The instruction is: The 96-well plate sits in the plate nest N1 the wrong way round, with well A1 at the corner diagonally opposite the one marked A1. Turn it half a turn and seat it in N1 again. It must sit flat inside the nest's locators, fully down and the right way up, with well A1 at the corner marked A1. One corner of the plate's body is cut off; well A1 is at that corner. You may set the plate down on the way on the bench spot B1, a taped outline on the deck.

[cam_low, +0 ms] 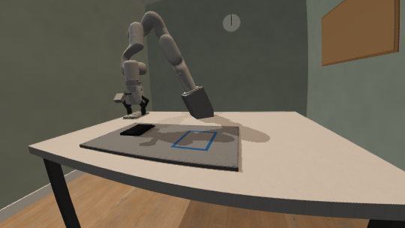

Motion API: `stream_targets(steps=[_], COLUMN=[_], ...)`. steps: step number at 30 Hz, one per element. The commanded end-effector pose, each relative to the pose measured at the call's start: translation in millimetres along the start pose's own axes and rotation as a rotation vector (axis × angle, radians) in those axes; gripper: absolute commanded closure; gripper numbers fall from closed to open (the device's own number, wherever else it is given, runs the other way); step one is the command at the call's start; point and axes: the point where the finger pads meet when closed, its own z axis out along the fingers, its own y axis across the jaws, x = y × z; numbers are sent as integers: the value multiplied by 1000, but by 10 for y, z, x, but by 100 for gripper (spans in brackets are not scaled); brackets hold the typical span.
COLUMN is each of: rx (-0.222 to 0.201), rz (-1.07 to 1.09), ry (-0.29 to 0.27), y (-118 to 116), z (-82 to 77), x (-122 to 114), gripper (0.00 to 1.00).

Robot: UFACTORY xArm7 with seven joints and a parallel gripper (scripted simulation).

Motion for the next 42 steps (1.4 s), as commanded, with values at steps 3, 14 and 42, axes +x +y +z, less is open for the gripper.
stream_targets(steps=[3, 14, 42], rx=[-10, -10, -9], rz=[0, 0, 0], ry=[5, 5, 5], y=[4, 5, 6], z=[100, 267, 580], x=[15, 17, 19], gripper=[100, 100, 100])
